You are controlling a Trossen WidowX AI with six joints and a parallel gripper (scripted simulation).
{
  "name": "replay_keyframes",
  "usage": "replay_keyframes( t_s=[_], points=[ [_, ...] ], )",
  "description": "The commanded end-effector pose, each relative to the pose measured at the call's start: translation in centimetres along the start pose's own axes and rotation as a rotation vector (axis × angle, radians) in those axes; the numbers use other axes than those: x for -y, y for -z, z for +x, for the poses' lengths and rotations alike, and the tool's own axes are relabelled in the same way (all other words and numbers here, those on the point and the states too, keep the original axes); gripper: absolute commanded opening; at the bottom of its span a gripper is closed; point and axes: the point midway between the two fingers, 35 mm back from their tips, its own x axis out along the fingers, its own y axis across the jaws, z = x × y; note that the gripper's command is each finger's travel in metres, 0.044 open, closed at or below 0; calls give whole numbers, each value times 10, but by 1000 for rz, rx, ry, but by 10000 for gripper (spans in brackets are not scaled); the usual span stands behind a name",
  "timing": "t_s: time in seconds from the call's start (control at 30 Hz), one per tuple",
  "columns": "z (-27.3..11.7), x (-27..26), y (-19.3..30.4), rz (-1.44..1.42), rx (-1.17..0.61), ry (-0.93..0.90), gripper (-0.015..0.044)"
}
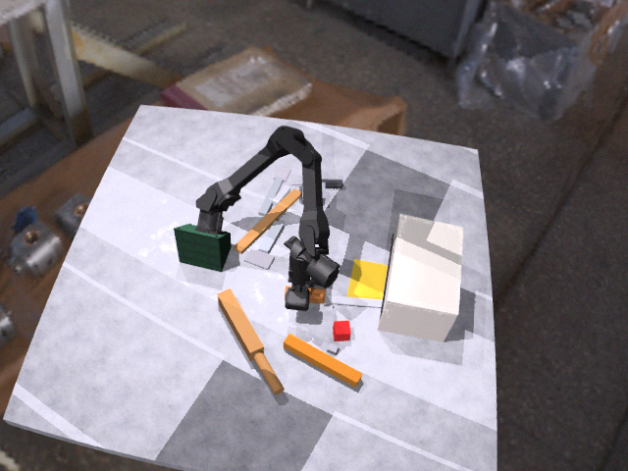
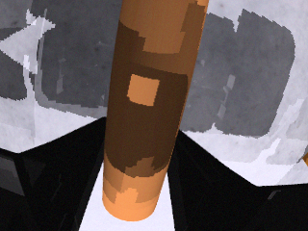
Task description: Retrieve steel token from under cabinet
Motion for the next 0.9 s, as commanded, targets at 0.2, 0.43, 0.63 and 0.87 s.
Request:
replay_keyframes(
  t_s=[0.2,0.43,0.63,0.87],
  points=[
    [0,1,-15,3,-1,2,0],
    [0,1,-23,3,-1,2,0],
    [0,1,-30,3,0,2,0],
    [0,1,-38,2,0,2,0]
  ],
)
